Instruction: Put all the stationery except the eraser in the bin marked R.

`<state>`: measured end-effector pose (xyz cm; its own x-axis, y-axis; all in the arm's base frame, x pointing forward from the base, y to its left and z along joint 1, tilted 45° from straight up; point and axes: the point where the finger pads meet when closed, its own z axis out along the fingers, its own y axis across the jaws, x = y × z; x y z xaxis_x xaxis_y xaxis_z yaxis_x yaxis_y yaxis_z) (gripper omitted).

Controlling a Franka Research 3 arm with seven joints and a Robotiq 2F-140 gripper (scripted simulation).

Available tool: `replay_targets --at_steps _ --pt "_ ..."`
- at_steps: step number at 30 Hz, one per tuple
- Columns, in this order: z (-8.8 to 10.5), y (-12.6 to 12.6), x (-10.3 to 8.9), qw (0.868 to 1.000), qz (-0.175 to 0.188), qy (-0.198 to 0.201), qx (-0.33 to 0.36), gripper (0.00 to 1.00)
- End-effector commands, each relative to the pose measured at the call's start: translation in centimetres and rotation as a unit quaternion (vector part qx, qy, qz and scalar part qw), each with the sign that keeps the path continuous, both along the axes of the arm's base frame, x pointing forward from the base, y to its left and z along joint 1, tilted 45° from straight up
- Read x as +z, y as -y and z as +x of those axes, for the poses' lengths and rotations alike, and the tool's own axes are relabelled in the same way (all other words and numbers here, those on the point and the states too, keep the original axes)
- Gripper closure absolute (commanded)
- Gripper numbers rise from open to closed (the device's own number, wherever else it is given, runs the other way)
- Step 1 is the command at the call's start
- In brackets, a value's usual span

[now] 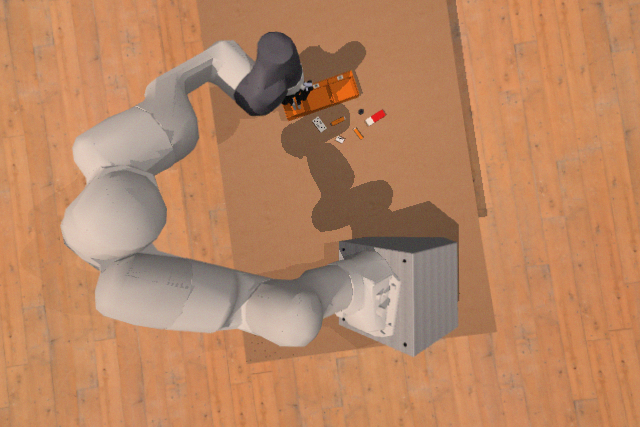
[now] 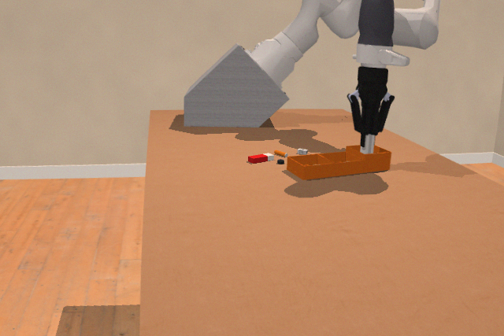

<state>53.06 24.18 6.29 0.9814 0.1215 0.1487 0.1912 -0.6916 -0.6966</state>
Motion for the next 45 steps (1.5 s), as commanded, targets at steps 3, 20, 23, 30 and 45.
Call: replay_targets --at_steps 3,20,23,30,45 --pt "0.1 0.0 0.0 1.0 -0.001 0.003 0.001 0.95" --pt "0.1 1.5 1.4 1.0 -0.001 0.003 0.001 0.95" --pt "0.1 1.7 1.7 1.0 -0.001 0.003 0.001 0.95" --pt "0.0 2.9 2.8 1.0 -0.001 0.003 0.001 0.95" --pt "0.0 4.2 4.1 1.0 -0.001 0.003 0.001 0.95"
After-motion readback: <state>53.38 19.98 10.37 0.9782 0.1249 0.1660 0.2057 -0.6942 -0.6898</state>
